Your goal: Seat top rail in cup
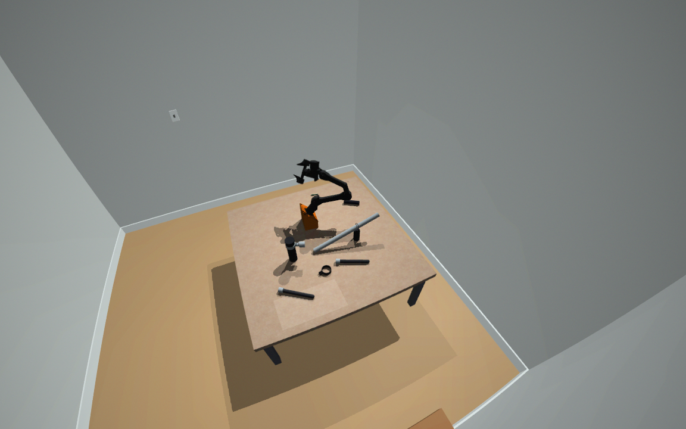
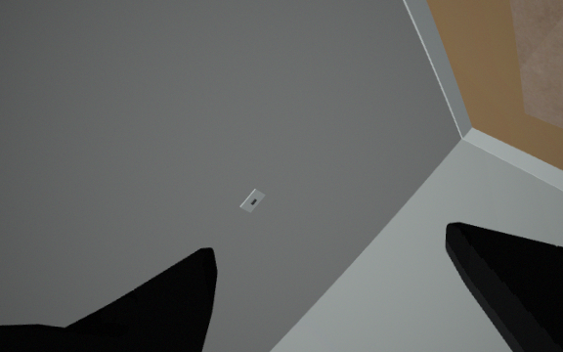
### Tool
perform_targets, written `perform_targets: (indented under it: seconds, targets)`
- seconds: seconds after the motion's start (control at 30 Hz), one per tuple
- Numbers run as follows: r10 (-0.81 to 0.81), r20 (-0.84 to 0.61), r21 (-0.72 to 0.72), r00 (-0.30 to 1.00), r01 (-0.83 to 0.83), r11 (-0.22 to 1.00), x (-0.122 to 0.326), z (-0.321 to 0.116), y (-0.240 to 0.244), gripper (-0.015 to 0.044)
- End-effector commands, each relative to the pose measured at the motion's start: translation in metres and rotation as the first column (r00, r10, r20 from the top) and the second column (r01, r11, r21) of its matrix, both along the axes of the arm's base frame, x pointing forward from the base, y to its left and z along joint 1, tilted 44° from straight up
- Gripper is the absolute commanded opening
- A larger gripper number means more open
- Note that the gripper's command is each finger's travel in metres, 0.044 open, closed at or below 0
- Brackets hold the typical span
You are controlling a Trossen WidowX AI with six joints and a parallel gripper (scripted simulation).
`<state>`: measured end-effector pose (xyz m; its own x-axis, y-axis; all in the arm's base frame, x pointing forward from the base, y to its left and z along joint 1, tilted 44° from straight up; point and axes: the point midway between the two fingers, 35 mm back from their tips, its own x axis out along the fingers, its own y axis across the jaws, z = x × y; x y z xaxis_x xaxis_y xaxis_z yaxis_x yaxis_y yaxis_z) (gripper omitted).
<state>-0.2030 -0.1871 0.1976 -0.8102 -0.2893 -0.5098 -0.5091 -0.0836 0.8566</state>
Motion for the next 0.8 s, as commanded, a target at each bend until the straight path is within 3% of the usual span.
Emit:
perform_targets:
  seconds: [0.0, 0.07, 0.17, 0.27, 0.37, 0.47, 0.57, 0.77]
  targets:
    - [0.018, 0.002, 0.012, 1.0, -0.018, 1.0, 0.002, -0.001, -0.002, 0.0426]
    - [0.161, 0.025, 0.1, 0.987, -0.162, 0.982, 0.015, -0.008, -0.019, 0.044]
    - [0.47, 0.1, 0.27, 0.877, -0.479, 0.836, 0.052, -0.023, -0.052, 0.044]
    - [0.722, 0.194, 0.386, 0.665, -0.728, 0.567, 0.095, -0.038, -0.077, 0.044]
    - [0.88, 0.292, 0.448, 0.374, -0.867, 0.22, 0.143, -0.05, -0.092, 0.044]
    - [0.926, 0.374, 0.462, 0.056, -0.877, -0.133, 0.191, -0.061, -0.098, 0.044]
    - [0.882, 0.424, 0.449, -0.205, -0.798, -0.401, 0.23, -0.068, -0.096, 0.044]
    - [0.606, 0.454, 0.394, -0.653, -0.462, -0.794, 0.307, -0.078, -0.076, 0.044]
